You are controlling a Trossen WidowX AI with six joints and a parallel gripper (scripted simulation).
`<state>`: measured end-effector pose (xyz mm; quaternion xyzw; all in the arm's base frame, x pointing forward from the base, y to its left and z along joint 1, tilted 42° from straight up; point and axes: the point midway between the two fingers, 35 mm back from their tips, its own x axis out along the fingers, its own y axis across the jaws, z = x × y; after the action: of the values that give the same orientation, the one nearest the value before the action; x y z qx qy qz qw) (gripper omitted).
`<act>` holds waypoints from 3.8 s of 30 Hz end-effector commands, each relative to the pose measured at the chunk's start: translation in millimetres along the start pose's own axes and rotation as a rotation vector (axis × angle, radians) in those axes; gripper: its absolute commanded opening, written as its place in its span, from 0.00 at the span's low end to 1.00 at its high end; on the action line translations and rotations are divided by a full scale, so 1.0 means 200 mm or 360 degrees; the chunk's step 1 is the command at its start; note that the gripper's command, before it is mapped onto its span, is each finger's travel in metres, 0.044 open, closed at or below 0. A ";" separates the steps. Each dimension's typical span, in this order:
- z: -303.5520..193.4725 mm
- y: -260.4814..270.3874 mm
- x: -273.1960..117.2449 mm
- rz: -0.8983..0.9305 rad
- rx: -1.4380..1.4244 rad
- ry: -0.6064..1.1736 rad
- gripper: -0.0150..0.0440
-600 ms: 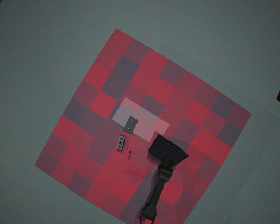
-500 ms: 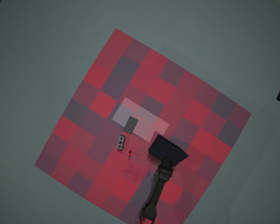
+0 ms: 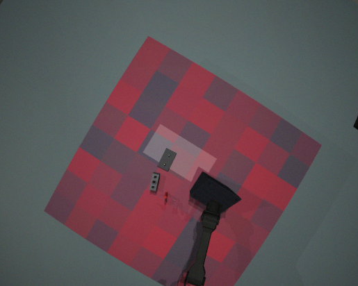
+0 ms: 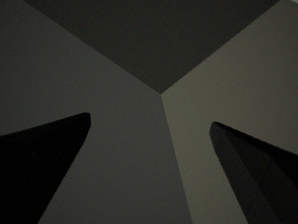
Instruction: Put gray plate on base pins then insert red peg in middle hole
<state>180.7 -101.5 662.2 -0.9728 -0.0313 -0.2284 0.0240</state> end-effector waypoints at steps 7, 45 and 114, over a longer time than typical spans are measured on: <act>0.36 0.34 0.15 0.0144 0.1230 -0.0115 1.00; 2.76 -0.06 -0.26 0.5253 0.3963 0.1447 1.00; 3.37 -0.75 -0.64 0.5935 0.2039 0.2985 1.00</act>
<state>354.7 78.9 13.2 -0.6222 -0.6495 0.1840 -0.3964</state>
